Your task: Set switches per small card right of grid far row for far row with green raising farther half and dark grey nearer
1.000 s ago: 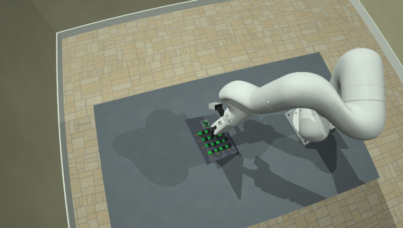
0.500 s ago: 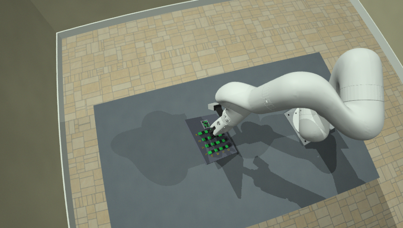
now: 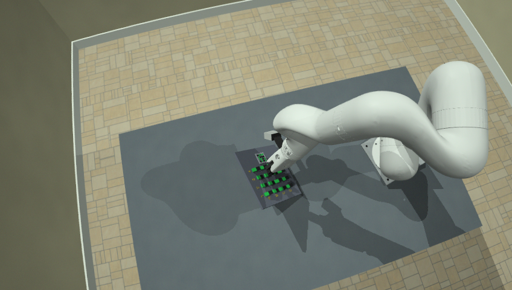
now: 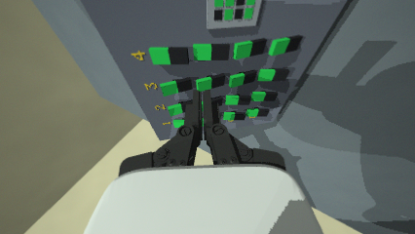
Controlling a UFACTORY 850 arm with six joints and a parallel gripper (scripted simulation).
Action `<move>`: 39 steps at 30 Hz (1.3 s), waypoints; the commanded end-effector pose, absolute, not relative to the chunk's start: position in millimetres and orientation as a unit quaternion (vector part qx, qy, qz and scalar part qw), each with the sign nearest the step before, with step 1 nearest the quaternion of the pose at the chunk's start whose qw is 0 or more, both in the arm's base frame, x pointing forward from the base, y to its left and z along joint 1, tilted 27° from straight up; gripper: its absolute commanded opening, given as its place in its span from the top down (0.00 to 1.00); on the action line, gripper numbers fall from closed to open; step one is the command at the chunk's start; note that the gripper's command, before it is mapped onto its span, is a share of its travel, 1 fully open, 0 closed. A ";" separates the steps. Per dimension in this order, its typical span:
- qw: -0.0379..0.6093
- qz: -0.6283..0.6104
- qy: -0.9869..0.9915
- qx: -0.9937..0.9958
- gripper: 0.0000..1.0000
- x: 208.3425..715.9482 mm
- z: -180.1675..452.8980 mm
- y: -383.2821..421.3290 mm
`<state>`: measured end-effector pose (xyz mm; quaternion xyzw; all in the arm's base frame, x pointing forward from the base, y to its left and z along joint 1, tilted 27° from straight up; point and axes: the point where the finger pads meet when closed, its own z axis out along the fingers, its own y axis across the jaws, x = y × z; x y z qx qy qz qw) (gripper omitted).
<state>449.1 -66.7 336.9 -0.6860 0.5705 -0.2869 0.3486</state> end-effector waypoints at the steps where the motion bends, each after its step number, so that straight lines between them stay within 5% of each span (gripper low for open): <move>1: 0.349 -0.288 0.570 -0.686 1.00 449.6 337.9 -66.9; 39: 0.349 -0.288 0.570 -0.686 1.00 471.5 321.6 -62.7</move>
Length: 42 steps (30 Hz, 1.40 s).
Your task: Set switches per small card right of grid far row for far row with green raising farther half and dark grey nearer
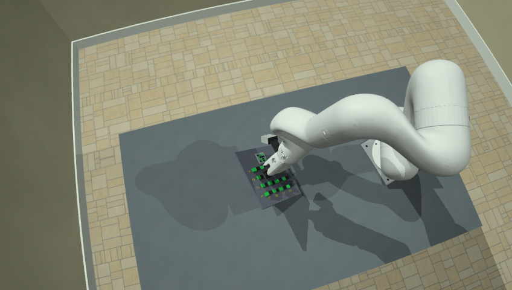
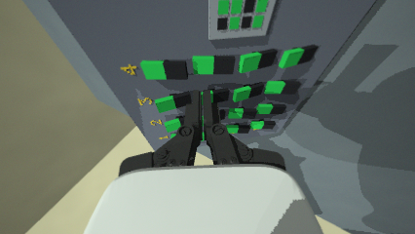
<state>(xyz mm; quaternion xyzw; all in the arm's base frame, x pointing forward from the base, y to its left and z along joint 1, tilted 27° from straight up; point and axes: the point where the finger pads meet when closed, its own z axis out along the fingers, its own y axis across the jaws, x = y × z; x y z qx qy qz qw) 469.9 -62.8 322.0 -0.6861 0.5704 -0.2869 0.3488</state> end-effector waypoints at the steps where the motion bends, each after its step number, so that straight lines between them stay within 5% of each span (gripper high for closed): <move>1: 0.349 -0.288 0.570 -0.686 1.00 471.8 321.4 -62.7; 42: 0.349 -0.288 0.570 -0.686 1.00 449.6 337.9 -66.9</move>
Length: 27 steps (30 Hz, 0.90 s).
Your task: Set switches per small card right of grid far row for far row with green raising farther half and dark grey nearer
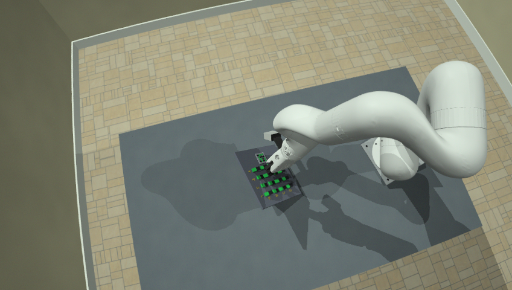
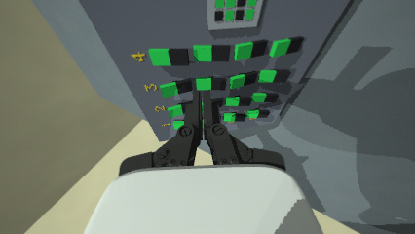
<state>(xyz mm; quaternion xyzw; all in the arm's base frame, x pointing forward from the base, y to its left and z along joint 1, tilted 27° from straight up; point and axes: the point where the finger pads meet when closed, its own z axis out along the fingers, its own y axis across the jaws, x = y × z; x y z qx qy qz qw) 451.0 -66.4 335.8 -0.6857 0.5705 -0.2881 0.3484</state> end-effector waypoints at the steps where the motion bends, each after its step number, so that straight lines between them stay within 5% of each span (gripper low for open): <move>1: 0.349 -0.288 0.570 -0.686 1.00 449.6 337.9 -66.9; 10: 0.352 -0.289 0.569 -0.685 1.00 449.3 336.9 -67.3; 19: 0.446 -0.366 0.522 -0.628 1.00 439.9 306.3 -100.5; 27: 0.452 -0.373 0.518 -0.623 1.00 438.8 304.3 -103.6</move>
